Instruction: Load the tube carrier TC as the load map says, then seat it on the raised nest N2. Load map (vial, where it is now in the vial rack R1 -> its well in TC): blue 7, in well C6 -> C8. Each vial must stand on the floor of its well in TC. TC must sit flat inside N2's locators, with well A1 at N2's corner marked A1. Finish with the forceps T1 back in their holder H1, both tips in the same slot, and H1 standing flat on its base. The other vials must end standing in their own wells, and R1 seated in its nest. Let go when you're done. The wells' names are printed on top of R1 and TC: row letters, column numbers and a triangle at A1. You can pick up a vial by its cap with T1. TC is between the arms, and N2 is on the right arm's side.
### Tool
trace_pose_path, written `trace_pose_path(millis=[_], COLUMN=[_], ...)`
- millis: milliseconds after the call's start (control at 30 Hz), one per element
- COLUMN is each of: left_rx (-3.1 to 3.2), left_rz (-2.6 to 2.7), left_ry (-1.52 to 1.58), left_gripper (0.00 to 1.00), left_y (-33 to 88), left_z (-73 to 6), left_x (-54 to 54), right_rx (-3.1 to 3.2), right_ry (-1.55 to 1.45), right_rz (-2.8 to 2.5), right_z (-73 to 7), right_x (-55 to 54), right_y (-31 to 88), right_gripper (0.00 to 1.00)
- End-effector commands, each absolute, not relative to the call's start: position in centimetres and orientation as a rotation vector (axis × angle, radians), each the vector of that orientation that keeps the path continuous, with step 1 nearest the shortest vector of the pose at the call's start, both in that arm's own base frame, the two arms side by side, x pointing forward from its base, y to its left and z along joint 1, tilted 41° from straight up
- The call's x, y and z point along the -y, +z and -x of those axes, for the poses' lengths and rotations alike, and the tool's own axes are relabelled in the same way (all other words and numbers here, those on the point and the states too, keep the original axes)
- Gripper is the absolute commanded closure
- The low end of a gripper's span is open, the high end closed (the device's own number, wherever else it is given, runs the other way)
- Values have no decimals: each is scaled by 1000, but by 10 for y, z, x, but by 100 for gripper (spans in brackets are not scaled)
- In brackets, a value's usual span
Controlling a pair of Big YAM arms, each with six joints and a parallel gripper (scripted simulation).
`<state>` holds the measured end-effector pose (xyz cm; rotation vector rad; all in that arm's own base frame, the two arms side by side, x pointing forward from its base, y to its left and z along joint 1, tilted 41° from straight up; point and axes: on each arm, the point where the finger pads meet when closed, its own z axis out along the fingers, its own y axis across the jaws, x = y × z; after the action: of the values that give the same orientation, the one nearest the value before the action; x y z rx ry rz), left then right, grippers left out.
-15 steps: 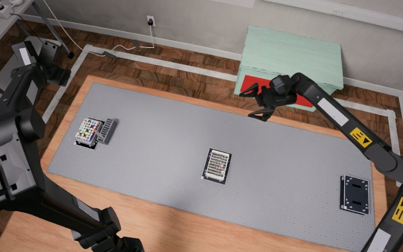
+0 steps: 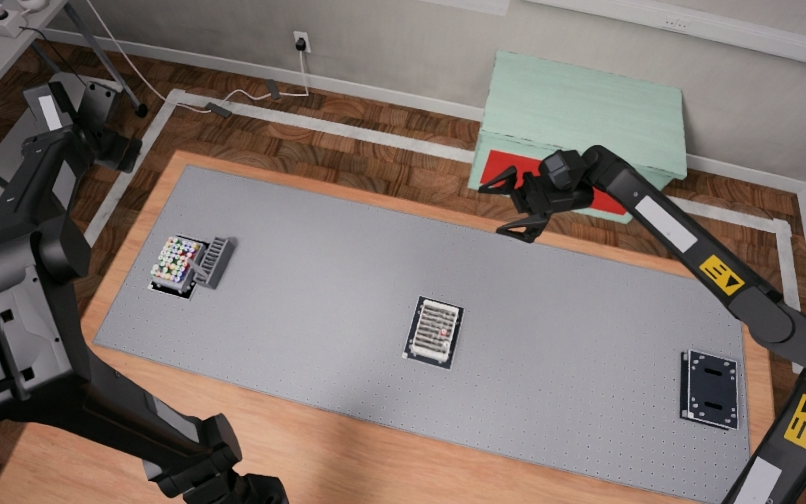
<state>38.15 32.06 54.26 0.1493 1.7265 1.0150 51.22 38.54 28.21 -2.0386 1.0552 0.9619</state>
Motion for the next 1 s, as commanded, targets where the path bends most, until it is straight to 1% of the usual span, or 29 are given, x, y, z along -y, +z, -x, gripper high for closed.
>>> trace_pose_path(millis=[0,33,67,167,233,400,467,500,600,667,733,867,933,967], left_rx=[-1713,-1713,-1681,-1729,-1770,-1739,-1850,-1810,-1828,-1885,-1817,-1818,-1915,-1892], left_rz=[-150,-150,-144,-119,-112,-112,-95,-91,-85,-79,-81,-80,-66,-62], left_ry=[1022,1022,1005,932,913,928,846,850,824,800,832,831,762,757], left_gripper=[0,0,76,76,76,76,76,76,76,76,76,76,76,76], left_y=[550,550,579,570,536,530,497,530,527,486,504,491,469,492], left_z=[-379,-379,-380,-384,-383,-389,-402,-402,-403,-405,-396,-400,-411,-412], left_x=[-319,-319,-308,-301,-294,-282,-286,-283,-280,-276,-264,-255,-257,-254], right_rx=[-1042,-1042,-1029,-1029,-1029,-1029,-1029,-1029,-1029,-1029,-1029,-1029,-1029,-1029], right_ry=[955,955,940,940,940,940,940,940,940,940,940,940,940,940], right_rz=[2041,2041,2039,2039,2039,2039,2039,2039,2039,2039,2039,2039,2039,2039], right_z=[-510,-510,-512,-512,-512,-512,-512,-512,-512,-512,-512,-512,-512,-512], right_x=[-388,-388,-389,-389,-389,-389,-389,-389,-389,-389,-389,-389,-389,-389], right_y=[288,288,295,295,295,295,295,295,295,295,295,295,295,295], right_gripper=[0,0,0,0,0,0,0,0,0,0,0,0,0,0])
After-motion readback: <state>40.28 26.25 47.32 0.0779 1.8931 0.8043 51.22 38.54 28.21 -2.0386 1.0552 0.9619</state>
